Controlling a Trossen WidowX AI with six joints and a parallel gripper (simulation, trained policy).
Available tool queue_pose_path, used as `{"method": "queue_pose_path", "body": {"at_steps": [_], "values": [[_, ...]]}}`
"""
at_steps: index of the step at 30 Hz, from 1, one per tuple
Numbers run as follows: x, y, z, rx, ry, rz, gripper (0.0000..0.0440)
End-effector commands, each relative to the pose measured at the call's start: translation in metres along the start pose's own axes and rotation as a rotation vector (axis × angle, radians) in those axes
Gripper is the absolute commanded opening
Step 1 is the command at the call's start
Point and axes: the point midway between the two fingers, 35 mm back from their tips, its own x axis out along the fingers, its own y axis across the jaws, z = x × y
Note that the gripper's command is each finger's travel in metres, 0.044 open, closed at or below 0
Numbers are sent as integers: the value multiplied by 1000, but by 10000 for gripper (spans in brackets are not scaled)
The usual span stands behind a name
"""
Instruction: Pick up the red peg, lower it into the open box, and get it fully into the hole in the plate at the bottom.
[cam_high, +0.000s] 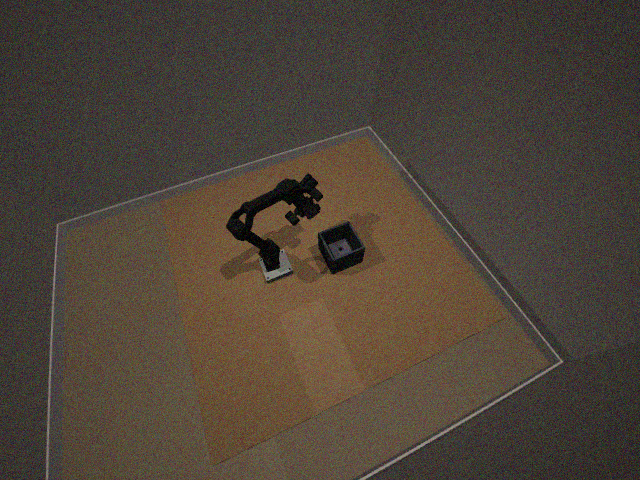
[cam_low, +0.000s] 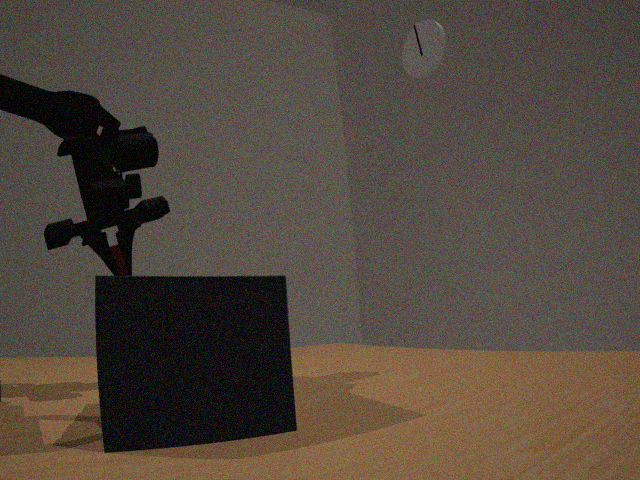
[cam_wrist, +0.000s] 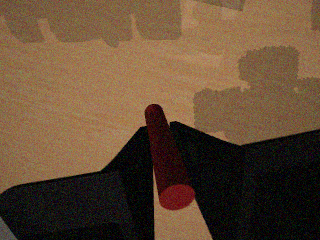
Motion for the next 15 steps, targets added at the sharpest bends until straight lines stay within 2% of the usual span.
{"method": "queue_pose_path", "body": {"at_steps": [1,15], "values": [[-17,7,15,5,-42,34,0],[-34,4,69,63,-156,-3,0]]}}
